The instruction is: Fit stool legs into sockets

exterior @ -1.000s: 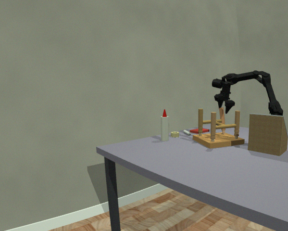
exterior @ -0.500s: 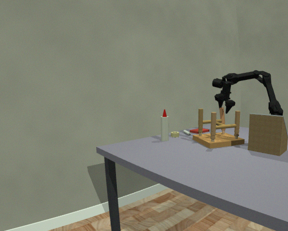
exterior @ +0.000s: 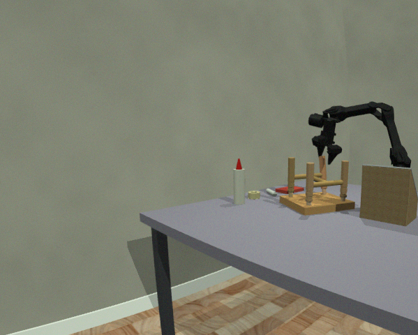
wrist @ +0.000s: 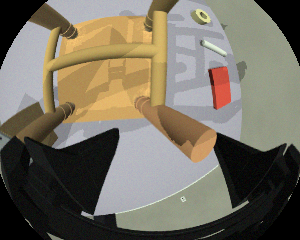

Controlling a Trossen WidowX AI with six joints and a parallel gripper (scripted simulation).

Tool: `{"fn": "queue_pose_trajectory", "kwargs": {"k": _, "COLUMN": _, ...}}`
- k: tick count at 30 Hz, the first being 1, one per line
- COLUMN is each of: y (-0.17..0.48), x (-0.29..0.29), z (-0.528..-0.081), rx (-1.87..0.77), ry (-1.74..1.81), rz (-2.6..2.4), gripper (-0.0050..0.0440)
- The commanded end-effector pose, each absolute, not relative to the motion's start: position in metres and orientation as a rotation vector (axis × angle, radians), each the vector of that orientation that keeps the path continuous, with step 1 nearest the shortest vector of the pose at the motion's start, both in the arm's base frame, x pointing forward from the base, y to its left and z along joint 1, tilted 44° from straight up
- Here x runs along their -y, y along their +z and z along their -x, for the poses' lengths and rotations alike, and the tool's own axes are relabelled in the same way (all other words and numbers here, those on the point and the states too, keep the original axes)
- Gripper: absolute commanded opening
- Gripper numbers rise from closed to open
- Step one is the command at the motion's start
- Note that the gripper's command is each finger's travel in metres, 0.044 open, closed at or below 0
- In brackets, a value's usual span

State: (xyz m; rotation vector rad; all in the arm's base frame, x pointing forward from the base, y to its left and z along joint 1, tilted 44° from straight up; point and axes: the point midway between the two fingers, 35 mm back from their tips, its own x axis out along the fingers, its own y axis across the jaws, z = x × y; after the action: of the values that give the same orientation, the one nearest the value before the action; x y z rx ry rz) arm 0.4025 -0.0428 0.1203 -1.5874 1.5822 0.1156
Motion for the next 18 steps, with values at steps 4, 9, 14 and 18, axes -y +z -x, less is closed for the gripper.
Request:
{"fn": "queue_pose_trajectory", "kwargs": {"k": 4, "y": 0.1155, "x": 0.0434, "z": -0.3964, "rx": -1.598, "ry": 0.127, "rz": 1.585, "gripper": 0.044}}
{"fn": "queue_pose_trajectory", "kwargs": {"k": 9, "y": 0.1149, "x": 0.0427, "z": -0.395, "rx": -1.598, "ry": 0.127, "rz": 1.585, "gripper": 0.044}}
{"fn": "queue_pose_trajectory", "kwargs": {"k": 14, "y": 0.1144, "x": 0.0421, "z": -0.3935, "rx": -1.598, "ry": 0.127, "rz": 1.585, "gripper": 0.044}}
{"fn": "queue_pose_trajectory", "kwargs": {"k": 18, "y": 0.1142, "x": 0.0419, "z": -0.3929, "rx": -1.598, "ry": 0.127, "rz": 1.585, "gripper": 0.044}}
